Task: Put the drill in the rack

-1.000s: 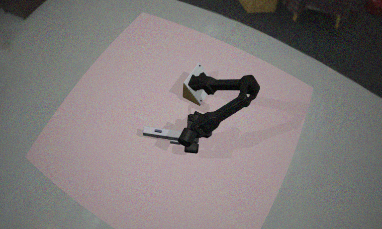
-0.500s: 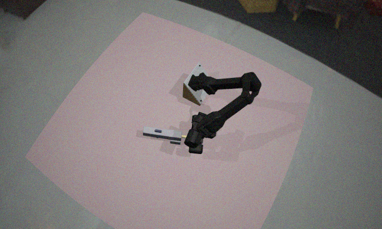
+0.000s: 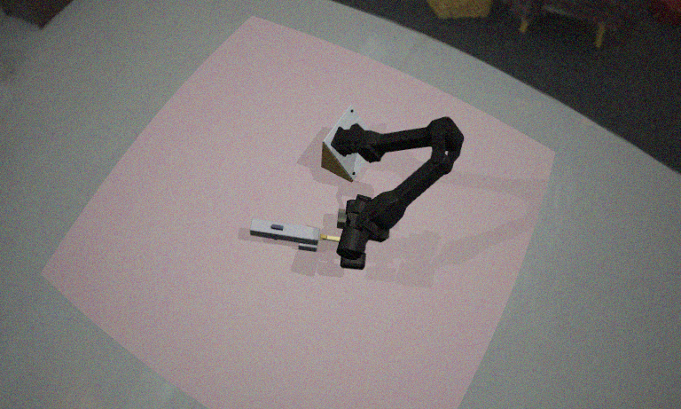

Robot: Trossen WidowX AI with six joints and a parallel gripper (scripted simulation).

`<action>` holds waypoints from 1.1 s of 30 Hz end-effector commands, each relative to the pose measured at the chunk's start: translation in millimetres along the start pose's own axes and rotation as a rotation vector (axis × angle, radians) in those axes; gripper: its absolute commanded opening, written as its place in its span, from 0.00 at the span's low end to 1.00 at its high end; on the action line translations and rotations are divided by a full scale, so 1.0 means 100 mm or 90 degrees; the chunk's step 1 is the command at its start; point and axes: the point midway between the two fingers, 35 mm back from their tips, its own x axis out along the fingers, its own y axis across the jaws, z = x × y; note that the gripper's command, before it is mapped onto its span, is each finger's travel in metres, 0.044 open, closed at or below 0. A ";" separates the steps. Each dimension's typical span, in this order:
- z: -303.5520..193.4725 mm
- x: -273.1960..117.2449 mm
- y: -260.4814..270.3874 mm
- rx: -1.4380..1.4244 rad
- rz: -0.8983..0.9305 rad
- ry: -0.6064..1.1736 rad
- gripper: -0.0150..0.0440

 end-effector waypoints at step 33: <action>0.22 -0.10 0.03 -0.001 -0.003 0.003 0.25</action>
